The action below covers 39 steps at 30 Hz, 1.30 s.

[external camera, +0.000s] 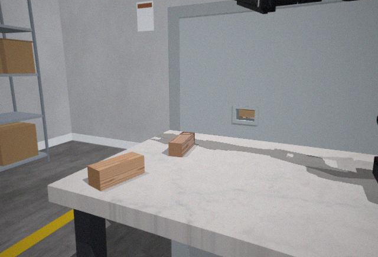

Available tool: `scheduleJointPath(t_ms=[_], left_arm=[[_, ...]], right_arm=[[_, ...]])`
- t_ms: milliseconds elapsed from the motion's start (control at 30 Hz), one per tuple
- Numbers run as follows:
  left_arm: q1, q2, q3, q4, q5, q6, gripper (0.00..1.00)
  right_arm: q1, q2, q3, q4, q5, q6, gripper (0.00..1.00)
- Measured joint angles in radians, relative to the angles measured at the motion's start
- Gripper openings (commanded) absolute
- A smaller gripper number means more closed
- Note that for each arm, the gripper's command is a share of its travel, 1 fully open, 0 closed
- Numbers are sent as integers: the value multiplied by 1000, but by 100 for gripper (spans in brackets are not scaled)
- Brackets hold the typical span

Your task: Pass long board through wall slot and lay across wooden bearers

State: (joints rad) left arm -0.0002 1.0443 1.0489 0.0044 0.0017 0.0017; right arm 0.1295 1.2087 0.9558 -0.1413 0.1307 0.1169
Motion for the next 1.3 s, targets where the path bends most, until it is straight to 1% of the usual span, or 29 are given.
scheduleJointPath(t_ms=[167,300,400,500,667,1300], left_arm=[[-1,3,-1,-1,1,0,78],[-1,2,0,0,-1,-1,78],[-1,3,-3,0,-2,-2,78],[-1,2,-3,0,-2,-2,78],[-1,3,-3,-1,-2,-2,78],[-1,3,-3,-4,-2,-2,78]], right_arm=[[-40,-36,25,48,-46,-41,78],[-76,-115,39,77,-82,-82,78],[-110,-162,70,115,-109,-110,78],[-140,-152,102,141,-133,-116,78],[-147,-152,103,142,-143,-112,78],[-131,-161,96,150,-135,-115,78]])
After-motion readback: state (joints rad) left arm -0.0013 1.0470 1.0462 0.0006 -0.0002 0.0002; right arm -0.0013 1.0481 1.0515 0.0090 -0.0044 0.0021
